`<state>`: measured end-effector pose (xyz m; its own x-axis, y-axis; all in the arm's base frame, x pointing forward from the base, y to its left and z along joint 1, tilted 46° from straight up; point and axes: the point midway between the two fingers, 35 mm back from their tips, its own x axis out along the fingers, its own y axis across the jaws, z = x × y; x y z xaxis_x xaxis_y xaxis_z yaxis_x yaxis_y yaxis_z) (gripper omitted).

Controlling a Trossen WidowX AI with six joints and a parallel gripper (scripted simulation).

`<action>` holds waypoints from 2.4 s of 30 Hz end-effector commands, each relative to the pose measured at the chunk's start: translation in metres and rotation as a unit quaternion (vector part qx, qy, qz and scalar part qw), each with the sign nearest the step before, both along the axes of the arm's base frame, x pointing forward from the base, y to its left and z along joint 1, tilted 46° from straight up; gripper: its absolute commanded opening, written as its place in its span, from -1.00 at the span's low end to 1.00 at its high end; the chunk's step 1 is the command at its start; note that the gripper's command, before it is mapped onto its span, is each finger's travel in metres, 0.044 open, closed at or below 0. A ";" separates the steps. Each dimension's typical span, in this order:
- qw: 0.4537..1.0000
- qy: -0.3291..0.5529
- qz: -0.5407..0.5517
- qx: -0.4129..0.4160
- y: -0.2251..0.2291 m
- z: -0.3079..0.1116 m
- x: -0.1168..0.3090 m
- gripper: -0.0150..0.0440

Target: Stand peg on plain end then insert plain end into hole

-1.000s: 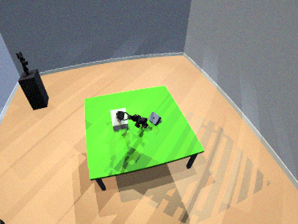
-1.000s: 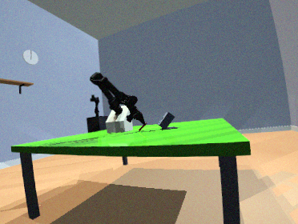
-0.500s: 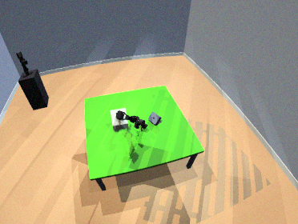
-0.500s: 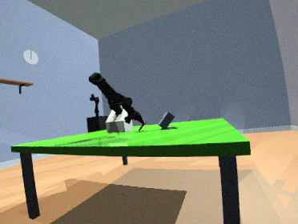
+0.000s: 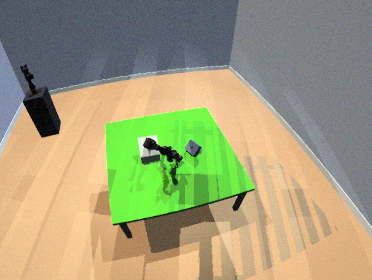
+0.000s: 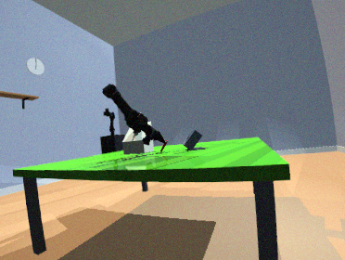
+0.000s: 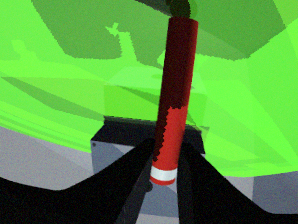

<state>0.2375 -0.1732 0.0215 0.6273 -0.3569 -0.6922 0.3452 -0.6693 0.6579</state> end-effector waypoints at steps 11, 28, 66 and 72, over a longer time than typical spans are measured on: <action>0.998 -0.044 0.044 0.018 -0.001 0.005 -0.010 -0.33; 0.990 -0.092 0.093 0.043 -0.003 0.007 -0.021 -0.33; 0.979 -0.138 0.134 0.065 -0.013 0.007 -0.033 -0.33; 0.979 -0.139 0.133 0.065 -0.013 0.008 -0.035 -0.33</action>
<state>0.2038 -0.1856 0.0297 0.8572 -0.0748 -0.5095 0.3383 -0.6643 0.6665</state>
